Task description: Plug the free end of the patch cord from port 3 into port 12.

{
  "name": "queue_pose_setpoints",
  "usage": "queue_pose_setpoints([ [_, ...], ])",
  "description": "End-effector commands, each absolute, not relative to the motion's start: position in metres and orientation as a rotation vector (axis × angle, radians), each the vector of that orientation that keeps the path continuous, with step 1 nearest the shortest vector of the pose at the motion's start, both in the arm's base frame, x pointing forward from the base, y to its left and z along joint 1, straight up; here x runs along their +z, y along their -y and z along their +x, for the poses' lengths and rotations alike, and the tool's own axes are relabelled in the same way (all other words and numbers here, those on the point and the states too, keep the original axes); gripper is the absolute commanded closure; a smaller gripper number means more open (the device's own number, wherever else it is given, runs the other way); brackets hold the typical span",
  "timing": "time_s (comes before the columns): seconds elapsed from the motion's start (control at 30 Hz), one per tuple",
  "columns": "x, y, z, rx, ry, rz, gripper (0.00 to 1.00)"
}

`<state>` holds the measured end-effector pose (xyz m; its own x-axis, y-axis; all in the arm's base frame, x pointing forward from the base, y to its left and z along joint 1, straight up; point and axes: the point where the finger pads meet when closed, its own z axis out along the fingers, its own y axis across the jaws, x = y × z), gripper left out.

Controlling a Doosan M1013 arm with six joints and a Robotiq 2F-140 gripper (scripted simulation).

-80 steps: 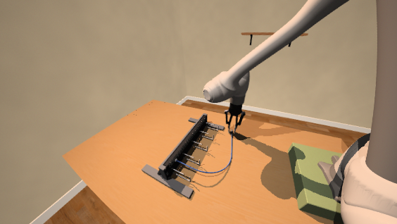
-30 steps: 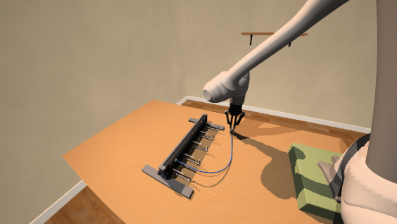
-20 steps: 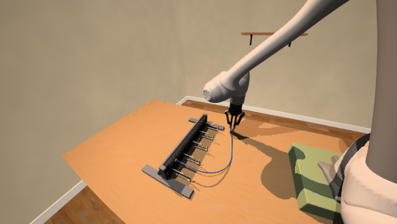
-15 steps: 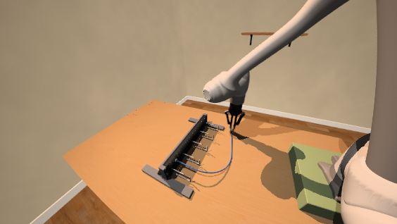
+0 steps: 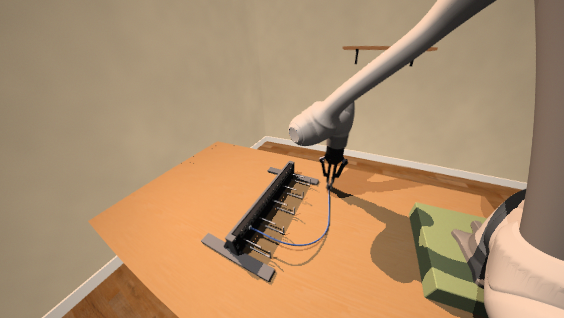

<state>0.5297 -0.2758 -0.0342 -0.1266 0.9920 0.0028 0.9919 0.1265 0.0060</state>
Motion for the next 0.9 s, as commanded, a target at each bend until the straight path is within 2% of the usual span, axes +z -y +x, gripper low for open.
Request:
queue_pose_setpoints([
  [0.0, -0.0376, 0.2741, 0.5271, 0.011, -2.361, 2.076, 1.0],
  [0.87, -0.0349, 0.2742, 0.5271, 0.011, -2.361, 2.076, 1.0],
])
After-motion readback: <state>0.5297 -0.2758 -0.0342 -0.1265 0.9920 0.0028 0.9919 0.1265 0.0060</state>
